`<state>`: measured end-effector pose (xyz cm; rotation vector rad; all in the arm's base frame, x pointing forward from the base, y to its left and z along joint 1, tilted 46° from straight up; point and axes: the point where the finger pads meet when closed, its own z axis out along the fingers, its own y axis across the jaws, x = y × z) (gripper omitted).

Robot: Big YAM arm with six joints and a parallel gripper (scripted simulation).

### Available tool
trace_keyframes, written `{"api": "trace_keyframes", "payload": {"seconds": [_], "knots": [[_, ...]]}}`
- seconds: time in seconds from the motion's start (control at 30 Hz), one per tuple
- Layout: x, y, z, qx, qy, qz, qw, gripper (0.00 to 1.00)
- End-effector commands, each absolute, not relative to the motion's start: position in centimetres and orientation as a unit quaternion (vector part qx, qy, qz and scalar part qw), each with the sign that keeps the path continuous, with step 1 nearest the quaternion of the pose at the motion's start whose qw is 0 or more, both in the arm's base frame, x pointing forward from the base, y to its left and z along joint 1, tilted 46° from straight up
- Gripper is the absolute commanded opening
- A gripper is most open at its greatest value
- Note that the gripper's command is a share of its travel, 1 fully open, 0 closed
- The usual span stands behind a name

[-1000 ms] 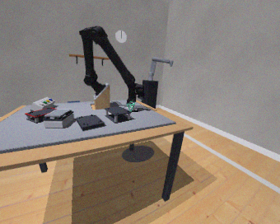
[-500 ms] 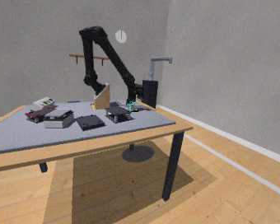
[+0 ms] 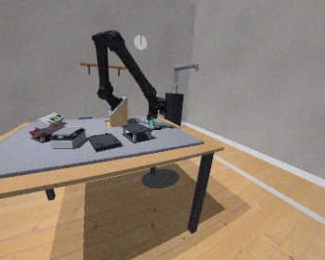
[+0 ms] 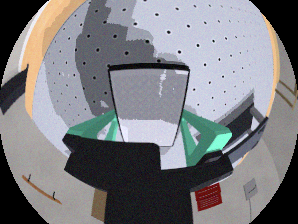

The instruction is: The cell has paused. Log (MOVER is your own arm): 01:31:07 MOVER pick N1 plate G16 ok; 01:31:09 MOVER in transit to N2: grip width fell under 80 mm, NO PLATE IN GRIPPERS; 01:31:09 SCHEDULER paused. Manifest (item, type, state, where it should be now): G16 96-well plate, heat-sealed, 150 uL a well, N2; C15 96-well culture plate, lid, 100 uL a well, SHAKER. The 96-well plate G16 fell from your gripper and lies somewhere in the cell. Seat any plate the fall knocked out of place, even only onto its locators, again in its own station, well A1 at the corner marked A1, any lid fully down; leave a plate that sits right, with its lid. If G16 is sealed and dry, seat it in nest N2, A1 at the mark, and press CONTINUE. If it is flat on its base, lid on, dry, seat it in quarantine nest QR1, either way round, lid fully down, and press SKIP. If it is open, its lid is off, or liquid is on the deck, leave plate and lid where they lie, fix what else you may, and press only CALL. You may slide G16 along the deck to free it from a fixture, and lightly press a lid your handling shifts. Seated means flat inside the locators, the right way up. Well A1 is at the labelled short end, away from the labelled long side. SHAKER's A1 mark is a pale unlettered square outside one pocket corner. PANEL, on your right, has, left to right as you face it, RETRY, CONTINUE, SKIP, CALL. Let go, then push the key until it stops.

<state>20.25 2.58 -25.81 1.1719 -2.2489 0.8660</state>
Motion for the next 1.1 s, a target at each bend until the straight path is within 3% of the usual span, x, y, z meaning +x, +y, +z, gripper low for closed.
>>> {"api": "trace_keyframes", "payload": {"seconds": [0.0,1.07], "knots": [[20.6,2.5,-25.5,0.422,-0.822,0.313,0.222,0.0],[20.7,4.3,-24.1,0.428,-0.818,0.316,0.219,0.0]]}}
